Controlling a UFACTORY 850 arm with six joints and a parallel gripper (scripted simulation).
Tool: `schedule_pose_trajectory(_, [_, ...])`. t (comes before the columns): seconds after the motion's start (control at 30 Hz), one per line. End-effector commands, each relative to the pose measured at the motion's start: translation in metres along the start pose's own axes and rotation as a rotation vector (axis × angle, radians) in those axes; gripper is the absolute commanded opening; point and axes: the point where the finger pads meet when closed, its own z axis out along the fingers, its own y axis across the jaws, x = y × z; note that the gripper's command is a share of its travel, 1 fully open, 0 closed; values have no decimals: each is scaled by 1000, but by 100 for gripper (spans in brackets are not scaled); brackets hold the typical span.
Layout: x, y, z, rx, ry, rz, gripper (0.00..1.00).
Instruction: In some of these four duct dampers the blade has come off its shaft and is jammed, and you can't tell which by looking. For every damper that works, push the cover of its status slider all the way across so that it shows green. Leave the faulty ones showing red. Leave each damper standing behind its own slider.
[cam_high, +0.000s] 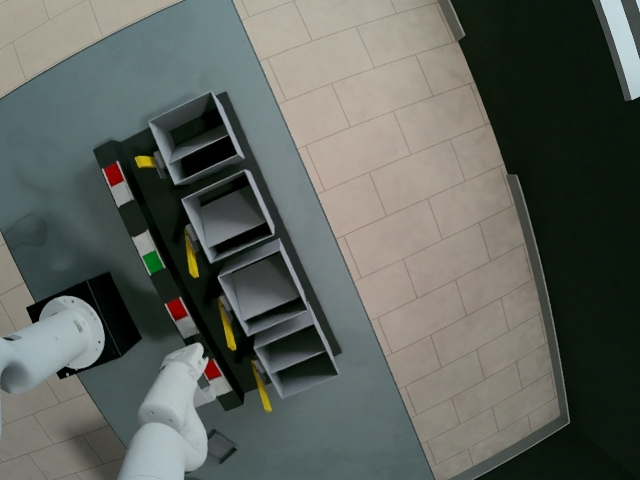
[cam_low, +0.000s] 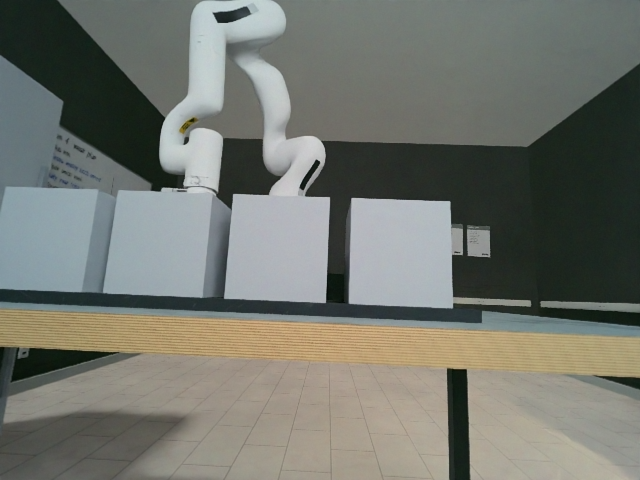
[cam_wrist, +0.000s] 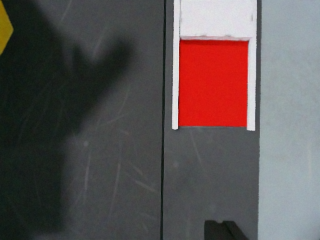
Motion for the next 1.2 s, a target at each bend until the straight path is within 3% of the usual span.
schedule_pose_trajectory(0.0, [0,0,3,1,3,0,0])
schedule_pose_trajectory(1.17, [0,0,8,1,3,0,0])
